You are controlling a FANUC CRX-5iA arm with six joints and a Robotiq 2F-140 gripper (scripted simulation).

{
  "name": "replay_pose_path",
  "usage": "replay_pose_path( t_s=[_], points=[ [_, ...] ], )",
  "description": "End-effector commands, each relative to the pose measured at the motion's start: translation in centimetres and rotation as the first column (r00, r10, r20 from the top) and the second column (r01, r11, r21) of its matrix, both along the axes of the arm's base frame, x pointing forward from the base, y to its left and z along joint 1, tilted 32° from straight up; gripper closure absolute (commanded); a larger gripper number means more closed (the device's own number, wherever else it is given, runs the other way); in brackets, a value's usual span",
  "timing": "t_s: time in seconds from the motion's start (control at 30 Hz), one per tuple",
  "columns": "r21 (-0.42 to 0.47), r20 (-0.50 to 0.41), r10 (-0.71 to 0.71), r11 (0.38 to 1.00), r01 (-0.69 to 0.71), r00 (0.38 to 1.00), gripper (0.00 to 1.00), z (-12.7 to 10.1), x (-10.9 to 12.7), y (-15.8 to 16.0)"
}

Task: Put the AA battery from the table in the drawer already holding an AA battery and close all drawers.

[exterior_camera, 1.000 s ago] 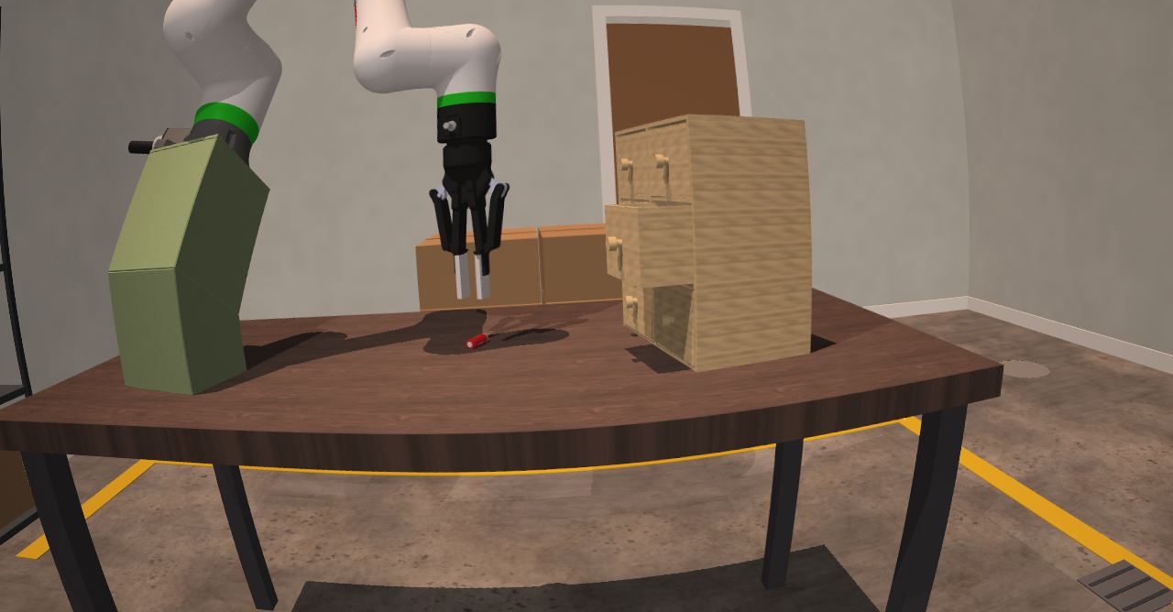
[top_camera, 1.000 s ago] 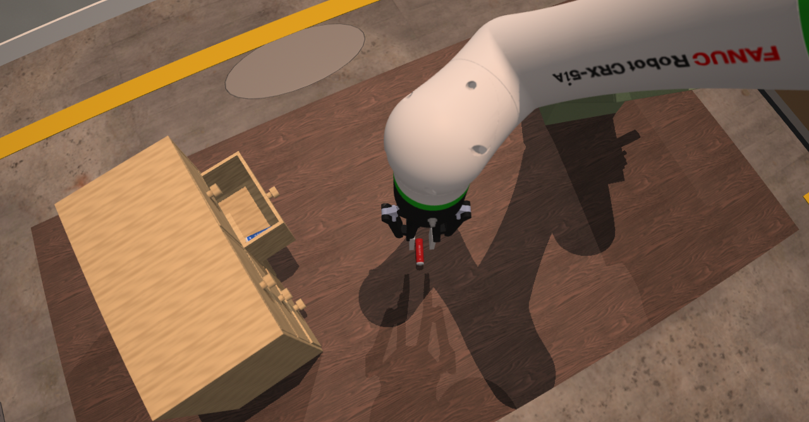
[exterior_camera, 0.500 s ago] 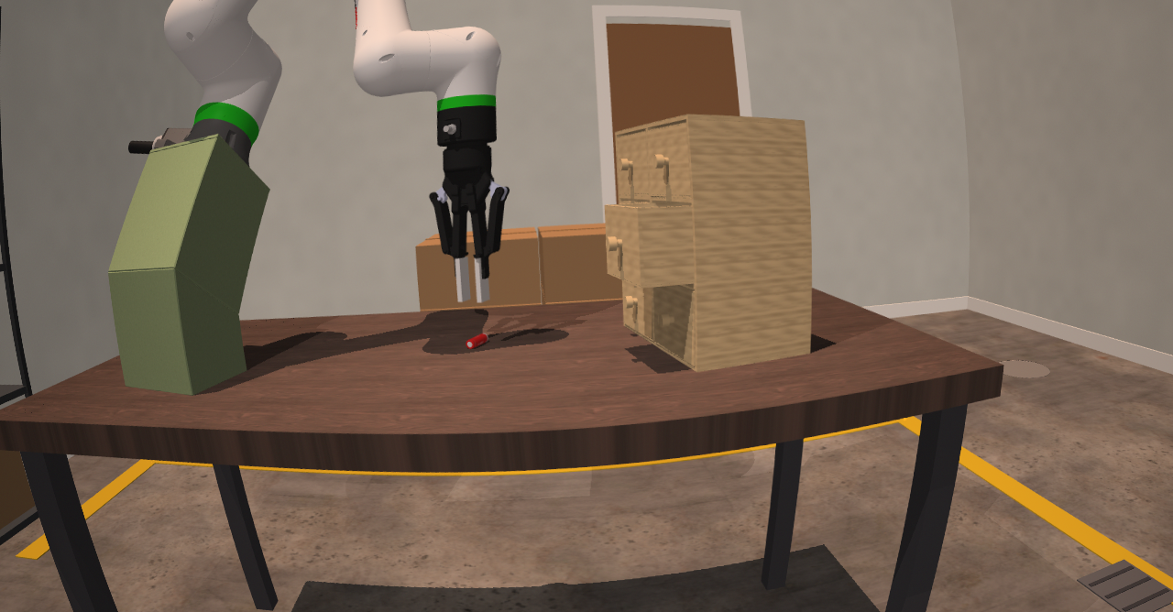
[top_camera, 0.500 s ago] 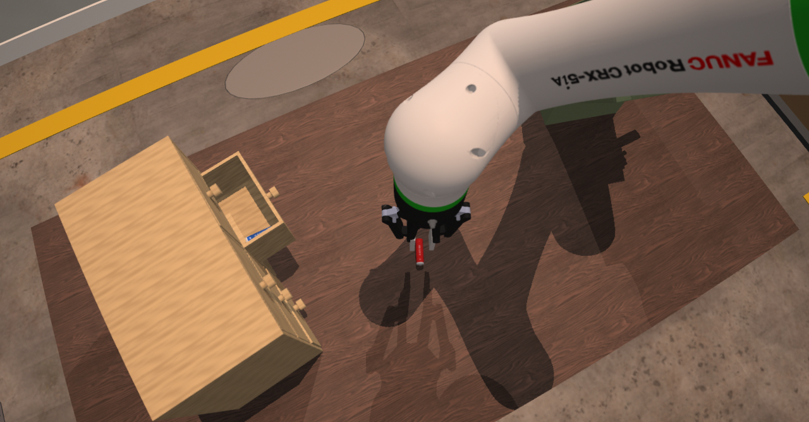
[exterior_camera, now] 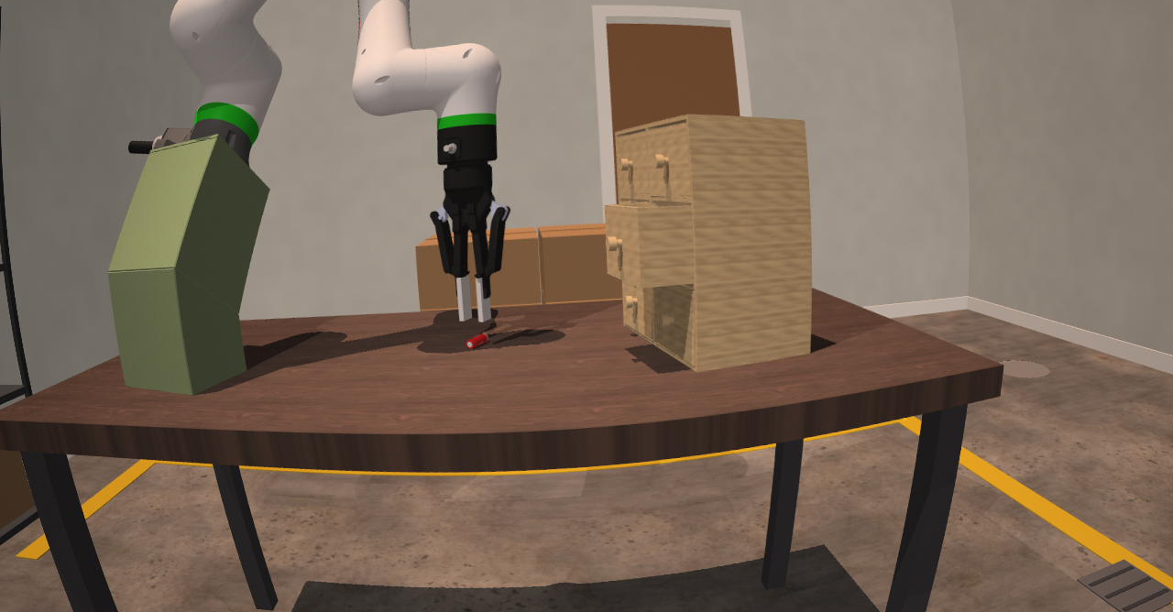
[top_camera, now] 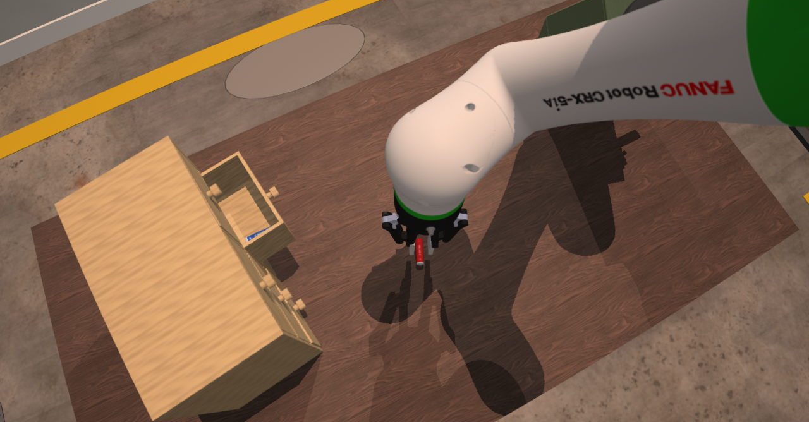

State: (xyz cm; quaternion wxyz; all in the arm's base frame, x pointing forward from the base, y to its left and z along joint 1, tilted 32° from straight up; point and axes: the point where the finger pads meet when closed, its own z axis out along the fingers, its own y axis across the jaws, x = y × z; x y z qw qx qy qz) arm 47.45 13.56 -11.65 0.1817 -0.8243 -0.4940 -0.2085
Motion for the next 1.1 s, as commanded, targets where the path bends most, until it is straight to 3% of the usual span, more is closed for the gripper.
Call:
replay_pose_path(
  t_s=[0.0, 1.07],
  points=[
    [0.0, 0.001, -0.001, 1.0, 0.001, 1.0, 0.83, -0.64, 0.15, 0.34],
    [0.0, 0.0, -0.001, 1.0, 0.001, 1.0, 0.83, -1.51, 0.32, 0.85]
  ],
)
